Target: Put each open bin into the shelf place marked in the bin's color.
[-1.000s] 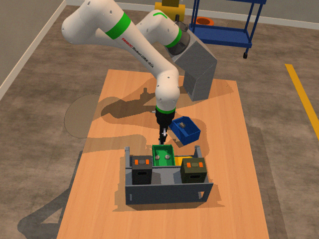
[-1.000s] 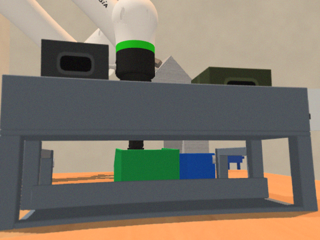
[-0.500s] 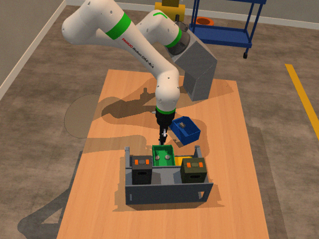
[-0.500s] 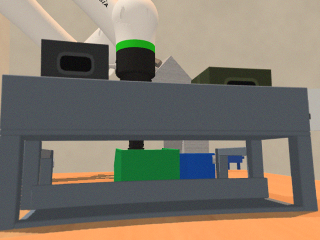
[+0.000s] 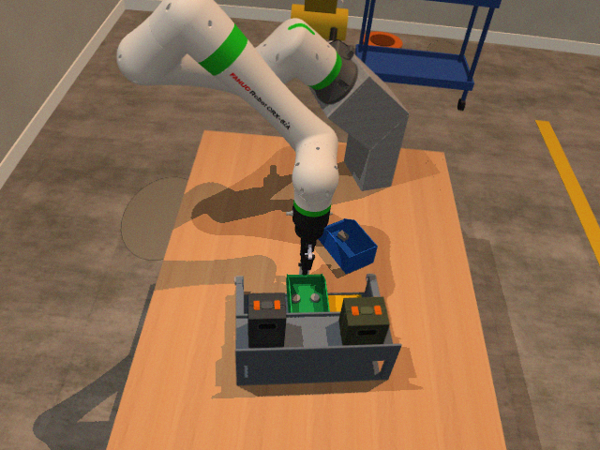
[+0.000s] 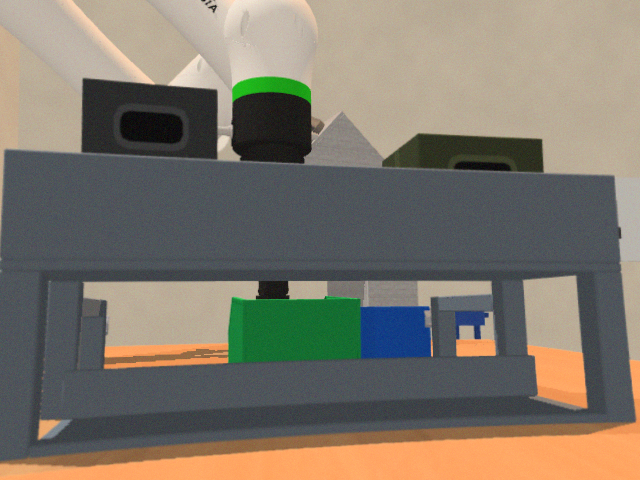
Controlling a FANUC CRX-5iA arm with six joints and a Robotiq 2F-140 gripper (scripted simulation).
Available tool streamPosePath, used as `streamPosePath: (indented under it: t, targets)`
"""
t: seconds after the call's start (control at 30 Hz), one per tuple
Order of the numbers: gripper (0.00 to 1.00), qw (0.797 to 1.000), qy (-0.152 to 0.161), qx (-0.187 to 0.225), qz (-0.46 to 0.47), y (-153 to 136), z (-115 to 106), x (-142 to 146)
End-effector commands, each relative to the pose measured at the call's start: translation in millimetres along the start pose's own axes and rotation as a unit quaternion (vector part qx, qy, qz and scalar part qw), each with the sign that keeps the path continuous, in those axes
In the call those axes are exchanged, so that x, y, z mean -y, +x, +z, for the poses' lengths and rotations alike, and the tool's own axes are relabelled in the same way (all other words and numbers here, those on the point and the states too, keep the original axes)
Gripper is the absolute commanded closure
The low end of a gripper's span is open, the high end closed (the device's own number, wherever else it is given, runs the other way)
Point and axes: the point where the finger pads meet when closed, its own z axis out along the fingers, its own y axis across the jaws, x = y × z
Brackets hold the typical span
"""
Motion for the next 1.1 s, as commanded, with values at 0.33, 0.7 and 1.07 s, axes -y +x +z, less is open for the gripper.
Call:
streamPosePath:
  t: [0.33, 0.7, 1.07]
  targets:
    - [1.00, 1.000, 0.000, 0.000, 0.000, 0, 0, -7]
    - [1.00, 1.000, 0.000, 0.000, 0.000, 0, 0, -14]
    - [1.00, 1.000, 0.000, 0.000, 0.000, 0, 0, -21]
